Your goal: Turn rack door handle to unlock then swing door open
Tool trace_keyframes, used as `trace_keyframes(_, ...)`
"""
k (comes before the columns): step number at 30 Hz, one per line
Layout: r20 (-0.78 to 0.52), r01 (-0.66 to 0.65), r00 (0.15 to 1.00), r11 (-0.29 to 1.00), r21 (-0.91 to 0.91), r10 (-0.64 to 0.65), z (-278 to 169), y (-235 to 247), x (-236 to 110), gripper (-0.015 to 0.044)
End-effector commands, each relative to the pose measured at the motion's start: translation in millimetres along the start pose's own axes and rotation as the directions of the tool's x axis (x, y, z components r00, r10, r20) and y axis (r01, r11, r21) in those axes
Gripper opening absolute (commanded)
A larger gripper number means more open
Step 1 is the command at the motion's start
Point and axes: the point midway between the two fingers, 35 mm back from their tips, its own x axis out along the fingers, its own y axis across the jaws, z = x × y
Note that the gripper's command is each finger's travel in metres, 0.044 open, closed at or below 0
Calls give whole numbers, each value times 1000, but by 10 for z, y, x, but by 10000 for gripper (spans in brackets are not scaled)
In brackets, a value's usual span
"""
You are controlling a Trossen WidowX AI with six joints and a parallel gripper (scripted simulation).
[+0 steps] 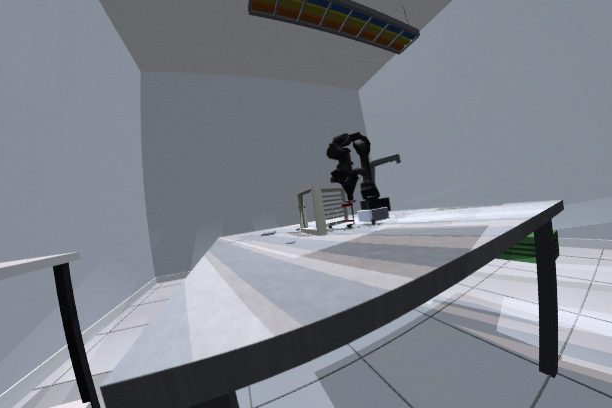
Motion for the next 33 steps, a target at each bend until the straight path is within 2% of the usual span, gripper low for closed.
trace_keyframes(1,1,-1,1000,997,75,1,25,82,-3,9)
trace_keyframes(19,2,-4,1000,947,320,4,155,433,-6,9)
trace_keyframes(33,2,-5,1000,945,327,4,160,444,-6,9)
